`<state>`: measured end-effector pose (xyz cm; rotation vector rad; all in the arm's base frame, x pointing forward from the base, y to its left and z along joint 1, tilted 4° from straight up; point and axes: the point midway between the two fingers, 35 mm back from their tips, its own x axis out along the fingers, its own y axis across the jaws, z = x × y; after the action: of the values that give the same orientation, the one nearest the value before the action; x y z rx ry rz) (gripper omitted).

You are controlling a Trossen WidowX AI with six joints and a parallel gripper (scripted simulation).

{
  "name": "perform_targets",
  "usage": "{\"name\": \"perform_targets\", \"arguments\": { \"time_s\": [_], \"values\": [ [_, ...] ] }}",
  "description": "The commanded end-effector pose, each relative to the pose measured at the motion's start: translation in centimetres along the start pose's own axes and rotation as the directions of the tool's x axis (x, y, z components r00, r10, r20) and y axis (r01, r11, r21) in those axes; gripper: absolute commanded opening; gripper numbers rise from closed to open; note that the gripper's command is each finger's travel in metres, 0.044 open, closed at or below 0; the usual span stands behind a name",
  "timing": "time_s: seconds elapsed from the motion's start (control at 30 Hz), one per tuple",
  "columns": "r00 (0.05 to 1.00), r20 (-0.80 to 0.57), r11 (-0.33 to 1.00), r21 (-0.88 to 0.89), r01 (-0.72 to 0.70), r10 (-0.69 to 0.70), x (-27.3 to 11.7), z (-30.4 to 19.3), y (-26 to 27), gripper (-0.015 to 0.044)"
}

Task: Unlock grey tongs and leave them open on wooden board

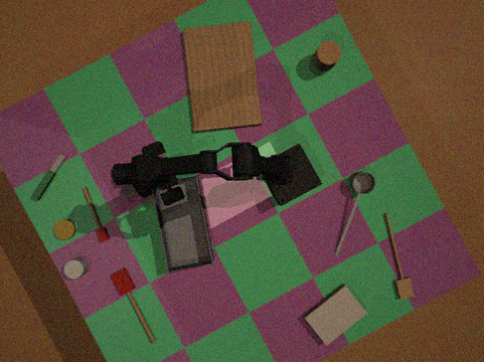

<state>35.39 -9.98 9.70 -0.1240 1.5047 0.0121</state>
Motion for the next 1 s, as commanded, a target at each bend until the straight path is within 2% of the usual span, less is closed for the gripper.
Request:
{"name": "perform_targets", "arguments": {
  "time_s": [0.0,0.47,0.77,0.97],
  "values": [
    [1.000,0.007,0.998,-0.058,0.003,-0.003,-0.4,-0.6,-2.7,-0.0150],
    [1.000,-0.001,0.972,-0.234,0.018,-0.018,-1.0,-4.4,-10.4,-0.0150],
    [1.000,-0.001,0.969,-0.248,0.018,-0.019,-1.0,-4.8,-11.0,-0.0150],
    [1.000,-0.001,0.957,-0.289,0.016,-0.017,-1.0,-6.6,-13.4,-0.0150]
  ]
}}
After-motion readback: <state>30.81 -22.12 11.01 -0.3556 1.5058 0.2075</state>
